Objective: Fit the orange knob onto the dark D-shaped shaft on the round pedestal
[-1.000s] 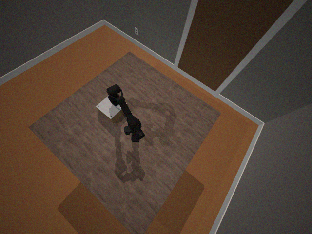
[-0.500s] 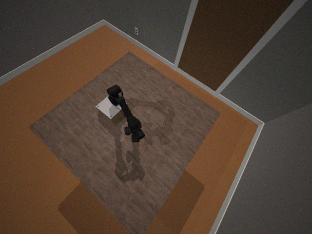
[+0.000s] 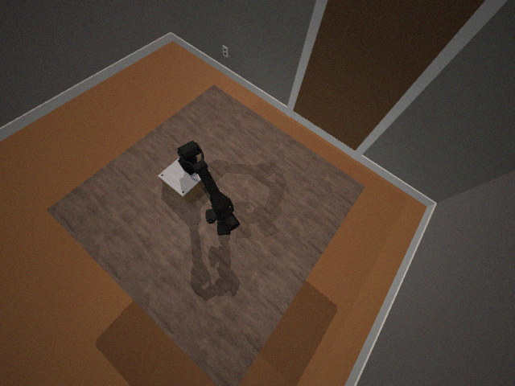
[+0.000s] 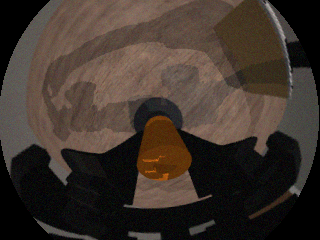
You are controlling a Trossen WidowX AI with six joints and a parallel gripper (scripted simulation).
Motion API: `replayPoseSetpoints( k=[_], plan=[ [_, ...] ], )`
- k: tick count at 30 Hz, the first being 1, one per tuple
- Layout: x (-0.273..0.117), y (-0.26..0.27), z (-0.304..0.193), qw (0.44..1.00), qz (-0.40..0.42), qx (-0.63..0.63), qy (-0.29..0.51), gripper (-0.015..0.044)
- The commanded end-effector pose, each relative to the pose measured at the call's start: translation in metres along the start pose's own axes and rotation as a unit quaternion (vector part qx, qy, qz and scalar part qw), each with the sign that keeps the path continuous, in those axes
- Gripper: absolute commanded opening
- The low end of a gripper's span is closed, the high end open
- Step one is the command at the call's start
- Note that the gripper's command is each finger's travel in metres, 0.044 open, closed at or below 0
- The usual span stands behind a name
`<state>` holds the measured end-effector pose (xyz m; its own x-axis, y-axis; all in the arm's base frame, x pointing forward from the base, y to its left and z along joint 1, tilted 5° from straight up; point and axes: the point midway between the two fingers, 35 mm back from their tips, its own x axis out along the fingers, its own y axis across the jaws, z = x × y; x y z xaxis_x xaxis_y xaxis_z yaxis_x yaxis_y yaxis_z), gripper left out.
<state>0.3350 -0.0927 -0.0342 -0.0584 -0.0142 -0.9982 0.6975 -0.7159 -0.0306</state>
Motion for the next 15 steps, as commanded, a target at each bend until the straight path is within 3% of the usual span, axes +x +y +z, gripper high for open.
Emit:
replayPoseSetpoints(
  k=[1,6,15],
  plan=[
    [-0.0003,0.0,0.0,1.0,0.0,0.0,0.0,0.0],
    [-0.0003,0.0,0.0,1.0,0.0,0.0,0.0,0.0],
    [-0.0003,0.0,0.0,1.0,0.0,0.0,0.0,0.0236]
  ],
)
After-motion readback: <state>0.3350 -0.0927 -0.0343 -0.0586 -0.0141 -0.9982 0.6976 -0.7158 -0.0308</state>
